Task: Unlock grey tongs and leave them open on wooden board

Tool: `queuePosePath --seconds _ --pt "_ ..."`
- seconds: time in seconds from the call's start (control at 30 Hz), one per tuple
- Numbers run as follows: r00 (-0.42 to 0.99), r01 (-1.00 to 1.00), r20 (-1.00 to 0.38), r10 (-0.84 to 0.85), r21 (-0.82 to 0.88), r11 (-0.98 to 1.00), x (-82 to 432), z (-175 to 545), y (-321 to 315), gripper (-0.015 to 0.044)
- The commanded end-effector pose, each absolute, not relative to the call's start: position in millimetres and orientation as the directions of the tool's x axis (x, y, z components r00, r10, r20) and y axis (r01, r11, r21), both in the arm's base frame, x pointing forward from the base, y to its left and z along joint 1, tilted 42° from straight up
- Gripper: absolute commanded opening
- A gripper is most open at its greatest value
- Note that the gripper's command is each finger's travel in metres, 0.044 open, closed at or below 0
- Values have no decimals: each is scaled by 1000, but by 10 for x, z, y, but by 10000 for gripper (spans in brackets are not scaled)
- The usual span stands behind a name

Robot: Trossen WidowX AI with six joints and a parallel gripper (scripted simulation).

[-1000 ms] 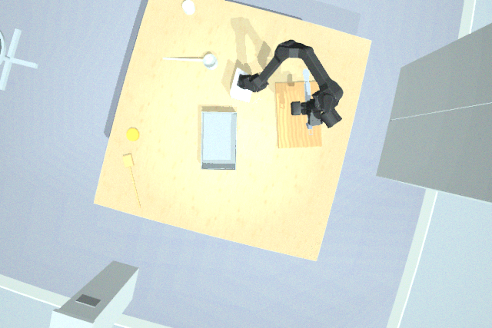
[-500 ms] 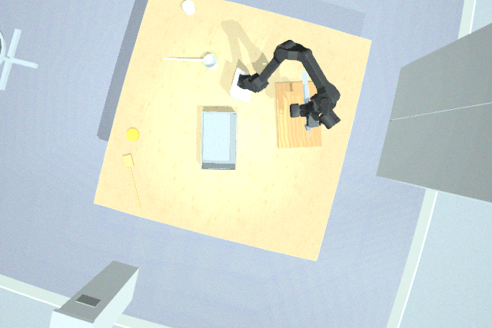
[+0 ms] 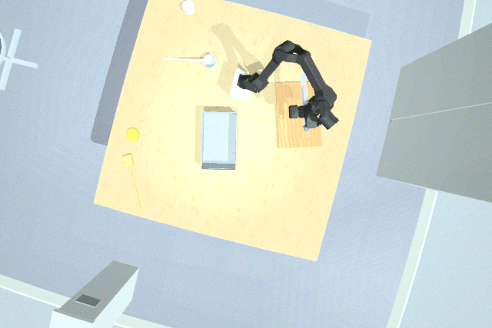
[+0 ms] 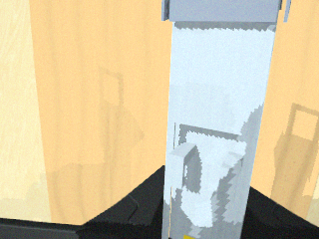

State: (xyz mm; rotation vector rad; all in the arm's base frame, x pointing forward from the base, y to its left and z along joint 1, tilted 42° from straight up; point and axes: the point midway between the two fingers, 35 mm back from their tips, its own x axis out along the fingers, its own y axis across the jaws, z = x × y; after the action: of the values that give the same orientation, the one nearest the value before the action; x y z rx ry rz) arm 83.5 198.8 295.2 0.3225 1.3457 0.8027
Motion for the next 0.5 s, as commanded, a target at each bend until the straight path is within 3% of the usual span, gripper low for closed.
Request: queuePosePath --seconds 0.0,0.47 --pt "15 -322 -740 673 633 704 844 2898 2024 -150" --pt "15 -321 -738 675 636 702 836 2733 2179 -150"
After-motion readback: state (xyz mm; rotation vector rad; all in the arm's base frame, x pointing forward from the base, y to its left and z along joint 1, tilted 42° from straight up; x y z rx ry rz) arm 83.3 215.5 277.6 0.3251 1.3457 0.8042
